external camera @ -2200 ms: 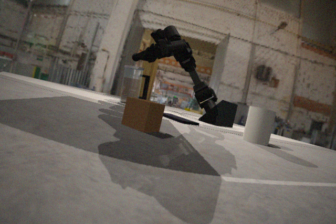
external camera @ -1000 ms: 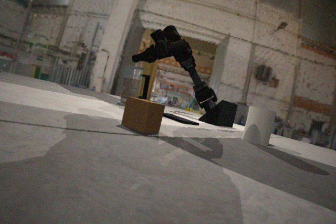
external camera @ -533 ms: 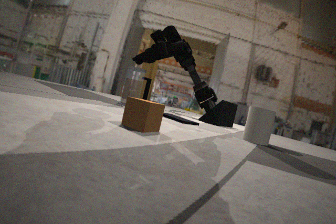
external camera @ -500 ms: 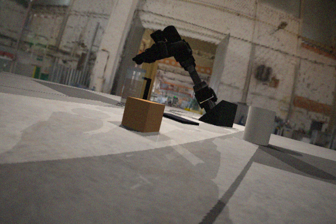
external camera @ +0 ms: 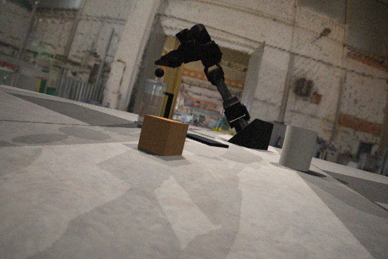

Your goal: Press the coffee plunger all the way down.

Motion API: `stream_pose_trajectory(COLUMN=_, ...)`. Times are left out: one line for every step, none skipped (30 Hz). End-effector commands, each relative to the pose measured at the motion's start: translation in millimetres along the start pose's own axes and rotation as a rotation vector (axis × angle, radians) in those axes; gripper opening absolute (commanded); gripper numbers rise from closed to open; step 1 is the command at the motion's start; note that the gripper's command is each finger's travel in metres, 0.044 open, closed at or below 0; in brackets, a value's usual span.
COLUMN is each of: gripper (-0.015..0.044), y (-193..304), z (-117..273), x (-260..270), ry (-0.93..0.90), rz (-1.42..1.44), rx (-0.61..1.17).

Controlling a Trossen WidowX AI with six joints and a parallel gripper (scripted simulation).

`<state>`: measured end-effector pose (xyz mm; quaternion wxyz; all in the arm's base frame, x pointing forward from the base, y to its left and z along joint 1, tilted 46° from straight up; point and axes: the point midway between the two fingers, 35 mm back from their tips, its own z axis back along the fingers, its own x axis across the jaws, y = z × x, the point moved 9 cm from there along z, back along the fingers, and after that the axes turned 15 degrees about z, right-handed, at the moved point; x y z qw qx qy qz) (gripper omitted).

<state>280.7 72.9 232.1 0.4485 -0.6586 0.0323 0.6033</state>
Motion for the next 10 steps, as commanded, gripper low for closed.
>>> stream_pose_trajectory(gripper=0.044, y=-23.9, z=23.2, x=-13.5, ry=0.014, rz=-0.007, rx=0.01)
stream_pose_trajectory(gripper=0.044, y=-28.8, z=29.5, x=-17.4, ry=0.019, rz=-0.003, rx=0.015)
stream_pose_trajectory(gripper=0.044, y=-31.7, z=33.6, x=-20.0, ry=0.023, rz=-0.001, rx=0.017)
stream_pose_trajectory(gripper=0.044, y=-32.5, z=35.0, x=-20.9, ry=0.025, rz=0.0, rx=0.017)
stream_pose_trajectory(gripper=0.044, y=-32.3, z=35.0, x=-20.6, ry=0.025, rz=0.0, rx=0.017)
stream_pose_trajectory(gripper=0.044, y=-31.4, z=36.0, x=-20.0, ry=0.025, rz=0.0, rx=0.017)
stream_pose_trajectory(gripper=0.044, y=-31.0, z=35.9, x=-19.5, ry=0.025, rz=0.0, rx=0.018)
stream_pose_trajectory(gripper=0.044, y=-31.0, z=35.9, x=-19.5, ry=0.025, rz=0.0, rx=0.018)
stream_pose_trajectory(gripper=0.044, y=-31.0, z=35.9, x=-19.5, ry=0.025, rz=0.0, rx=0.018)
stream_pose_trajectory(gripper=0.044, y=-31.0, z=35.9, x=-19.5, ry=0.025, rz=0.0, rx=0.018)
